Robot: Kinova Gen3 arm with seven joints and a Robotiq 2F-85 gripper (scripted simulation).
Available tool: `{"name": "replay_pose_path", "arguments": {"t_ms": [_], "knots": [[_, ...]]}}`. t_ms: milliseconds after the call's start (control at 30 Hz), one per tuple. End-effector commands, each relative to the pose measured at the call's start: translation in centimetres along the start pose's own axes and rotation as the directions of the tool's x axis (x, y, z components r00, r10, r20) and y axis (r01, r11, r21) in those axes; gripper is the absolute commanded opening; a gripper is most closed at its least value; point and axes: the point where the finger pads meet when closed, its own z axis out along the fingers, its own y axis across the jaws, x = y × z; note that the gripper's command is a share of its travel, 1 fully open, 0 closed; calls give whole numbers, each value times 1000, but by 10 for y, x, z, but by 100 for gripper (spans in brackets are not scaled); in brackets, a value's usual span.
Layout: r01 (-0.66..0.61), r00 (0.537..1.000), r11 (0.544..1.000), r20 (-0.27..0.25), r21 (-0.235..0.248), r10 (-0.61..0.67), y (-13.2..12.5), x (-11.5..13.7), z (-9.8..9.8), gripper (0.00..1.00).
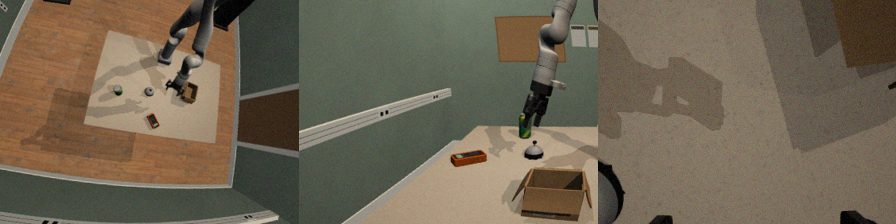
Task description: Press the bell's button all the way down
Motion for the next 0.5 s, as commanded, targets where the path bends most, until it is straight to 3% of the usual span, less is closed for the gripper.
{"name": "replay_pose_path", "arguments": {"t_ms": [0,67,467], "knots": [[-50,998,998,-47,28,51,-36,-21,1,100],[-50,998,998,-47,28,51,-36,-21,1,100],[-44,982,990,-175,132,67,-113,-40,0,100]]}}
